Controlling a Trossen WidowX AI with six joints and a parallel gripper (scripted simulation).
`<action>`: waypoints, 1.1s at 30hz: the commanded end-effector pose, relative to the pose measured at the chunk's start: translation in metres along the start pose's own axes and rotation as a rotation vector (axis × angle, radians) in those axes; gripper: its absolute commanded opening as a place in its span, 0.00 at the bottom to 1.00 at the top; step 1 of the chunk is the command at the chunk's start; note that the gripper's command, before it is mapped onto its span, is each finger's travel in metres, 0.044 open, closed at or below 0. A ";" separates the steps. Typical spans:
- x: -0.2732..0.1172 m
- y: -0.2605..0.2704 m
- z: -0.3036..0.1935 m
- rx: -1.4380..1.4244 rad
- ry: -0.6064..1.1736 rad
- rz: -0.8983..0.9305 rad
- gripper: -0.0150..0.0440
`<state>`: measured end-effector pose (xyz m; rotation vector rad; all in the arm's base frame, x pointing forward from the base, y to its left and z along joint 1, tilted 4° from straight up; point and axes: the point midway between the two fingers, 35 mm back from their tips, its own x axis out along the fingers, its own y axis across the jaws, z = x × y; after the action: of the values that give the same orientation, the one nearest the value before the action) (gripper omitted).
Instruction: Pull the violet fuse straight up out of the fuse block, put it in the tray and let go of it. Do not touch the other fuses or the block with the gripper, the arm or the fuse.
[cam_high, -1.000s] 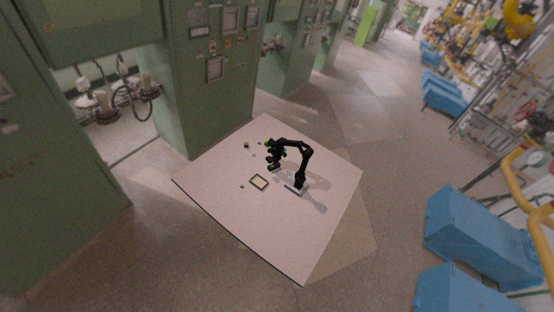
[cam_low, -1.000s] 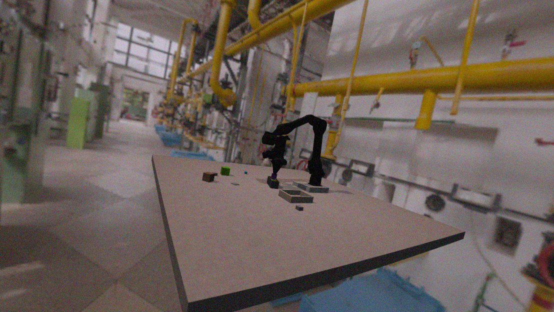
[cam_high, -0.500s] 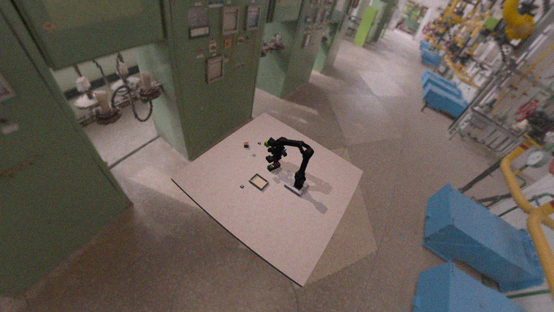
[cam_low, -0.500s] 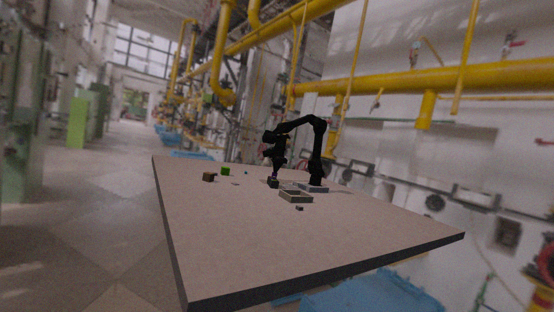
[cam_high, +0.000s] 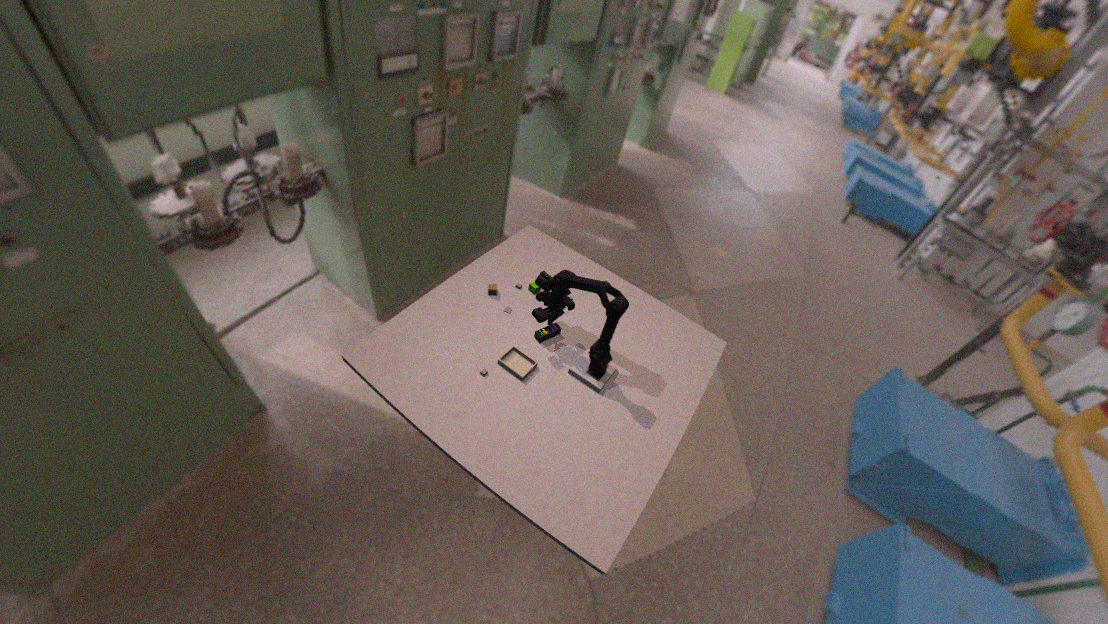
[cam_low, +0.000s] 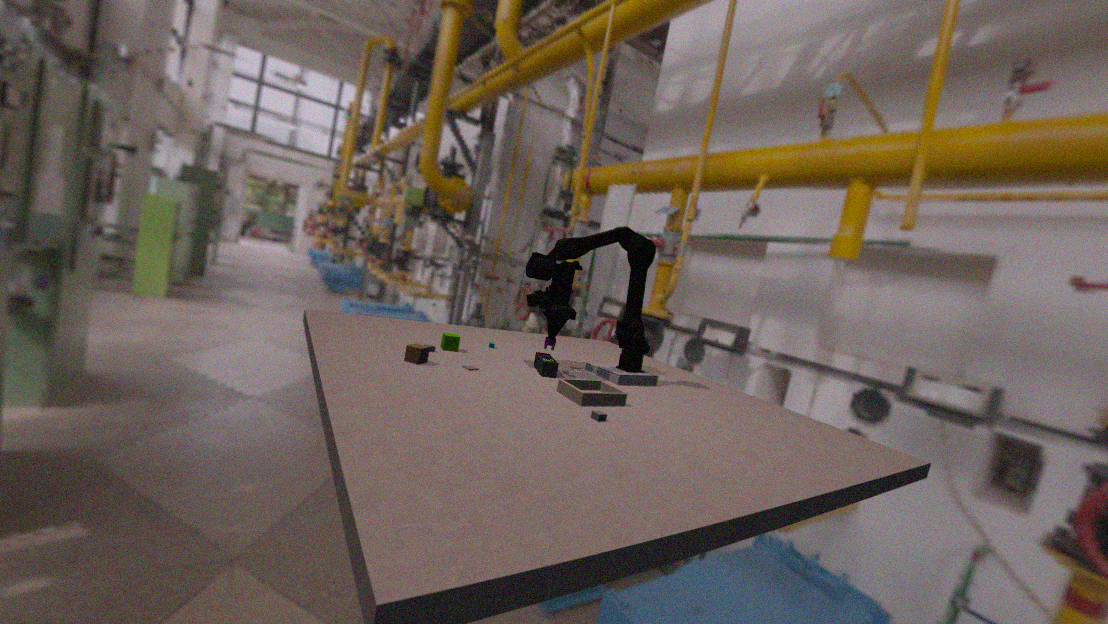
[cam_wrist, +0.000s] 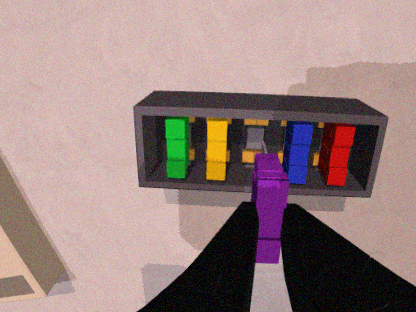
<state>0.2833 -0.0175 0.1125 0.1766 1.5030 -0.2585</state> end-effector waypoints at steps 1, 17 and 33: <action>-0.003 0.003 0.000 0.004 -0.002 -0.002 0.25; -0.004 0.087 -0.010 0.005 0.002 0.009 0.25; -0.005 0.169 -0.046 0.005 0.005 0.015 0.25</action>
<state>0.2905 0.1384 0.1099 0.1949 1.5020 -0.2448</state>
